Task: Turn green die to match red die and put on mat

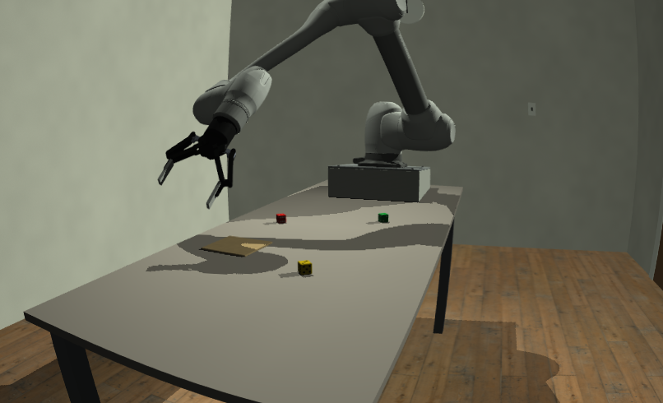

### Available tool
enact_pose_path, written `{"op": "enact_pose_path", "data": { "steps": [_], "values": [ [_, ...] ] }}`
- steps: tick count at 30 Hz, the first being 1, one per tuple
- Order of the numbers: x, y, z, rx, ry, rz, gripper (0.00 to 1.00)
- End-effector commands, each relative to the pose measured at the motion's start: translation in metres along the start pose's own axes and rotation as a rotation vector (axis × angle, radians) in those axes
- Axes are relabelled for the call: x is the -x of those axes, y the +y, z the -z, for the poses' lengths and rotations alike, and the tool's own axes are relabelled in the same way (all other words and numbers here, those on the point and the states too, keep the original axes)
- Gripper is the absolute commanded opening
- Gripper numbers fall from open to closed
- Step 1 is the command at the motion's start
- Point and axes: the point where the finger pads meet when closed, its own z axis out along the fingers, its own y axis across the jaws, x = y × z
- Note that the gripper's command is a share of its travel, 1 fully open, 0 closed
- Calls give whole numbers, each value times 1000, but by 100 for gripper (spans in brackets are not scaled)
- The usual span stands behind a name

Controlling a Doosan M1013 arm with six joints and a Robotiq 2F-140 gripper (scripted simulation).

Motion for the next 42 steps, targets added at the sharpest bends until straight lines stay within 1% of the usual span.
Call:
{"op": "enact_pose_path", "data": {
  "steps": [1, 3, 4, 5, 6, 8, 9, 11, 12, 13, 14, 15, 16, 17, 18, 20, 21, 22, 23, 24, 25, 26, 28, 42],
  "values": [
    [45, -31, 43, -105, -111, 82, 100],
    [45, -31, 43, -105, -111, 82, 100],
    [58, -39, 56, -132, -140, 104, 100],
    [83, -54, 81, -188, -199, 147, 100],
    [90, -58, 88, -202, -214, 158, 100],
    [91, -59, 89, -202, -214, 158, 100],
    [120, -74, 120, -269, -283, 207, 100],
    [123, -76, 124, -269, -283, 207, 100],
    [147, -88, 150, -331, -346, 251, 100],
    [153, -92, 158, -331, -346, 251, 100],
    [153, -92, 158, -331, -346, 251, 100],
    [175, -102, 184, -387, -401, 288, 100],
    [180, -105, 190, -387, -401, 288, 100],
    [180, -105, 190, -387, -401, 288, 100],
    [203, -115, 219, -435, -449, 319, 100],
    [203, -115, 219, -435, -449, 319, 100],
    [221, -124, 244, -476, -488, 344, 100],
    [221, -124, 244, -476, -488, 344, 100],
    [236, -130, 263, -508, -519, 364, 100],
    [236, -130, 263, -508, -519, 364, 100],
    [246, -135, 278, -532, -542, 377, 100],
    [253, -138, 288, -547, -556, 386, 100],
    [259, -140, 296, -560, -568, 393, 100],
    [259, -140, 296, -560, -568, 393, 100]
  ]
}}
